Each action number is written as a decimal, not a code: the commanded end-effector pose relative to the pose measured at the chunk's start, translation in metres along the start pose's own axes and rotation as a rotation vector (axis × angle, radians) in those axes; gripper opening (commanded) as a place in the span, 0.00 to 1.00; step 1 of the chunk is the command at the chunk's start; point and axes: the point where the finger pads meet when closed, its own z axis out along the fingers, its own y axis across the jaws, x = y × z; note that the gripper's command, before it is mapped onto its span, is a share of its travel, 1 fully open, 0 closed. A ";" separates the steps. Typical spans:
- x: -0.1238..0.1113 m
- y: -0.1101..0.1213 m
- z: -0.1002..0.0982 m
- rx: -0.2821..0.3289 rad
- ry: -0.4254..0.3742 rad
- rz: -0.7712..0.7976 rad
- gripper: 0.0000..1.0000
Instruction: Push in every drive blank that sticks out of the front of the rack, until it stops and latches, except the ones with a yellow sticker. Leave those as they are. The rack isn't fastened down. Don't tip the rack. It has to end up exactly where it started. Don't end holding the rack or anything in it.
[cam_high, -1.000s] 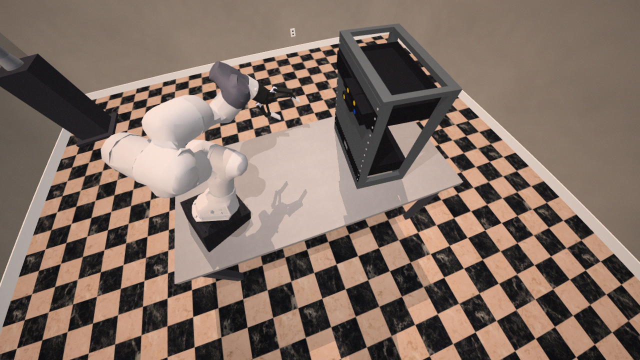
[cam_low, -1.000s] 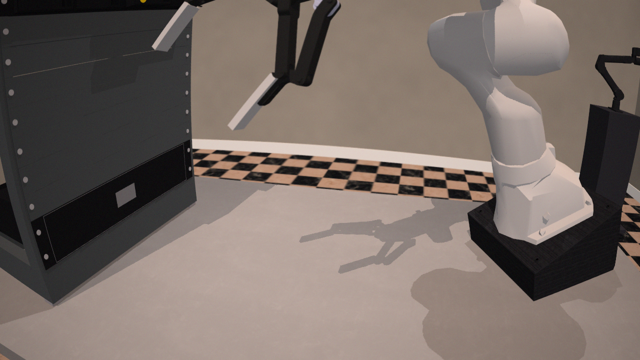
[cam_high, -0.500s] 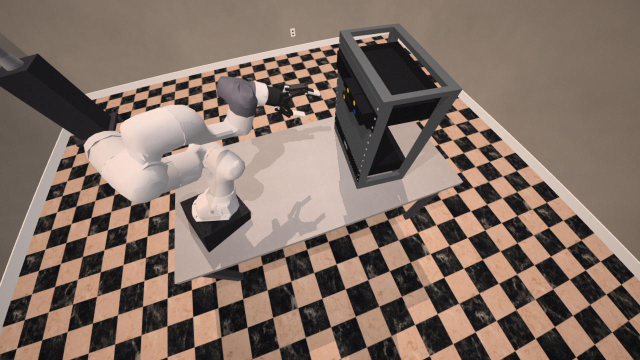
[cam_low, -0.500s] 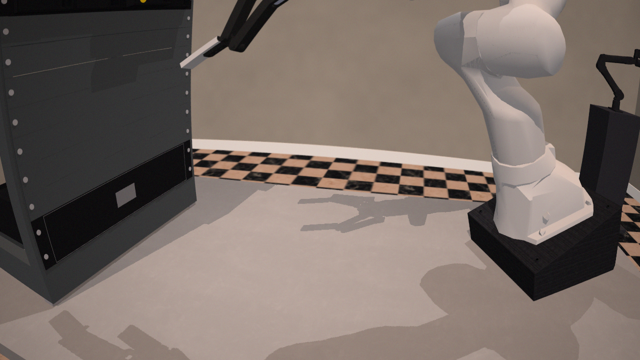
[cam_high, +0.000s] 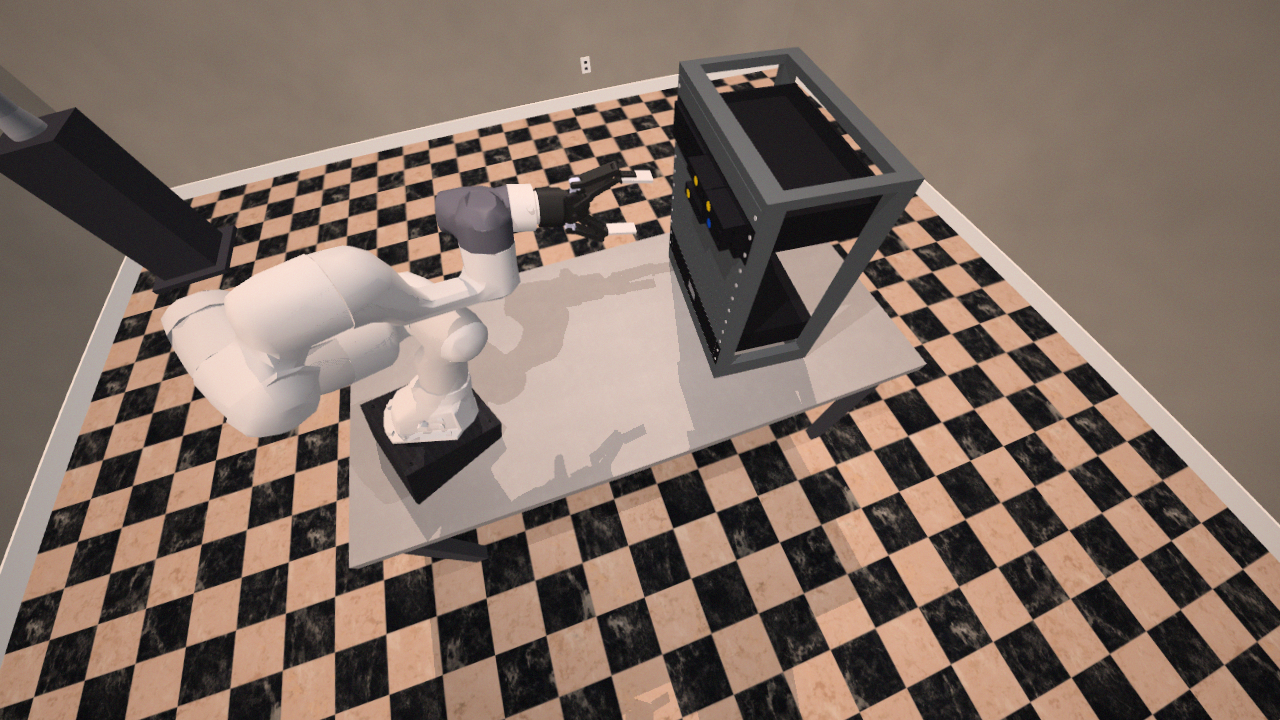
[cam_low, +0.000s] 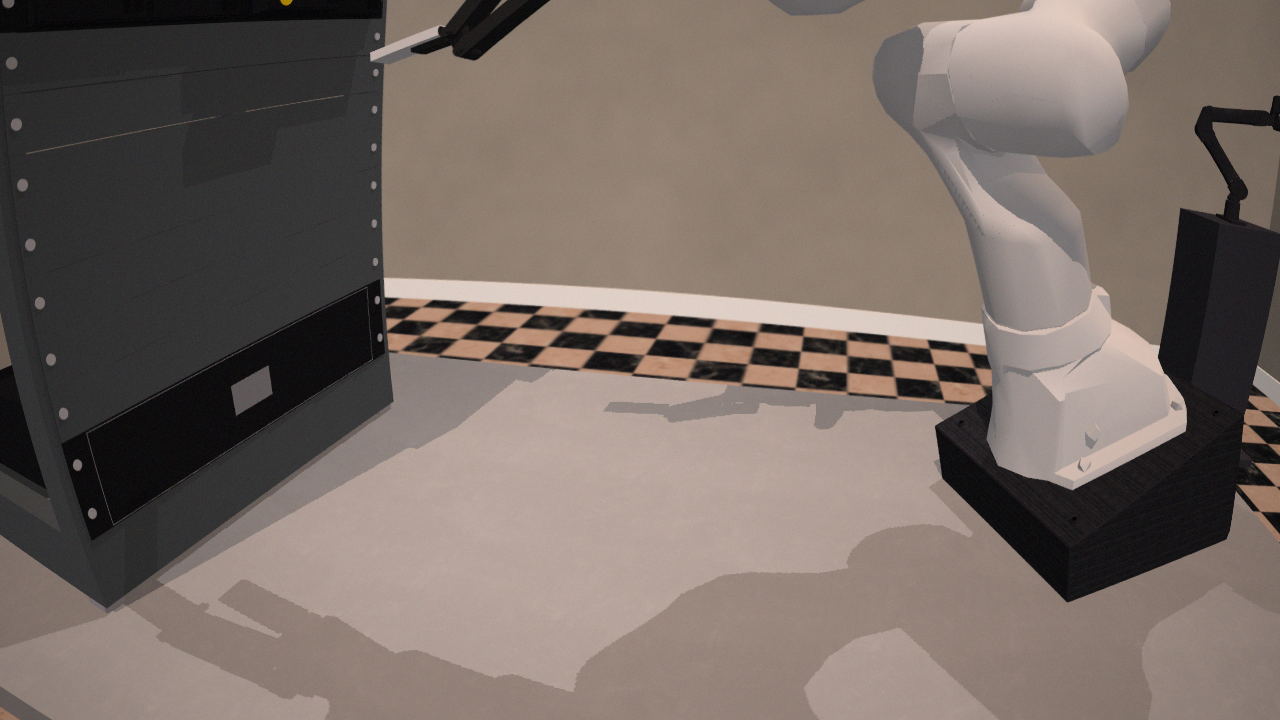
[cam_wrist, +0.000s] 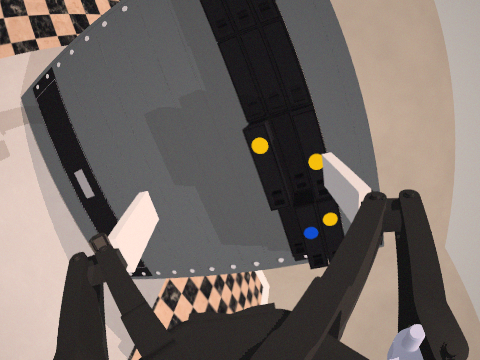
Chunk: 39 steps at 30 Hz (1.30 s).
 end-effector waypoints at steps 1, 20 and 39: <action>-0.017 0.016 -0.002 -0.081 -0.005 0.009 1.00; -0.066 0.044 -0.018 -0.209 -0.040 -0.116 1.00; -0.075 0.048 -0.022 -0.227 -0.049 -0.142 1.00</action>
